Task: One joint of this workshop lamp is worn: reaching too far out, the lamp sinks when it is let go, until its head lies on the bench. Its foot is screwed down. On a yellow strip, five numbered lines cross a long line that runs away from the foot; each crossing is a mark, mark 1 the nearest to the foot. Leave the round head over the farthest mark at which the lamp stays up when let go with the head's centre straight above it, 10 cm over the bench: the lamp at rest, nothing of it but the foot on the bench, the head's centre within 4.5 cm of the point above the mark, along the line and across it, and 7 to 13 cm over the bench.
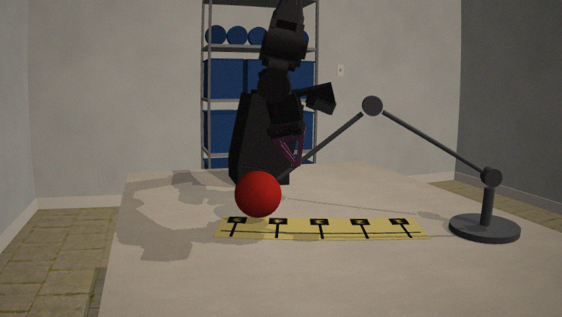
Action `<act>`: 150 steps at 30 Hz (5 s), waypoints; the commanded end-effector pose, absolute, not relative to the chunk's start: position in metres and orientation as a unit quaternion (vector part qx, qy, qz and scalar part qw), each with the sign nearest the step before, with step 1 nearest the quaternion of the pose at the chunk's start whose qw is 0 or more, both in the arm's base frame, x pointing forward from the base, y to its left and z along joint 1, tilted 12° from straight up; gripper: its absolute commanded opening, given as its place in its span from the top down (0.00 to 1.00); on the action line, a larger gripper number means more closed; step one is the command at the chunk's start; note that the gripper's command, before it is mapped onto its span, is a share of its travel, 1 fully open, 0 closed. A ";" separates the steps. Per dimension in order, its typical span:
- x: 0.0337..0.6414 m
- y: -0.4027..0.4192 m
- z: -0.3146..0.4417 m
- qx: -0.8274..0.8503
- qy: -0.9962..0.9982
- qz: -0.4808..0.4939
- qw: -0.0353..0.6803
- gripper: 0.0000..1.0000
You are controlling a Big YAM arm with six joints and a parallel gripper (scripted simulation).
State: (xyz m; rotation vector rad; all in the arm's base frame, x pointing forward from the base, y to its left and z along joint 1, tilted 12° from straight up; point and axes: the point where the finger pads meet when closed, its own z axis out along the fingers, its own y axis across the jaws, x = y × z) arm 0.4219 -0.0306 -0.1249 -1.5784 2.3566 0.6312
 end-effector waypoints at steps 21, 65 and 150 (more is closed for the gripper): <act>0.485 -0.011 -0.080 -0.555 0.791 0.197 0.163 1.00; 0.537 0.025 -0.048 -0.569 0.782 0.193 0.166 1.00; 0.522 -0.057 -0.025 -0.566 0.779 0.184 0.197 1.00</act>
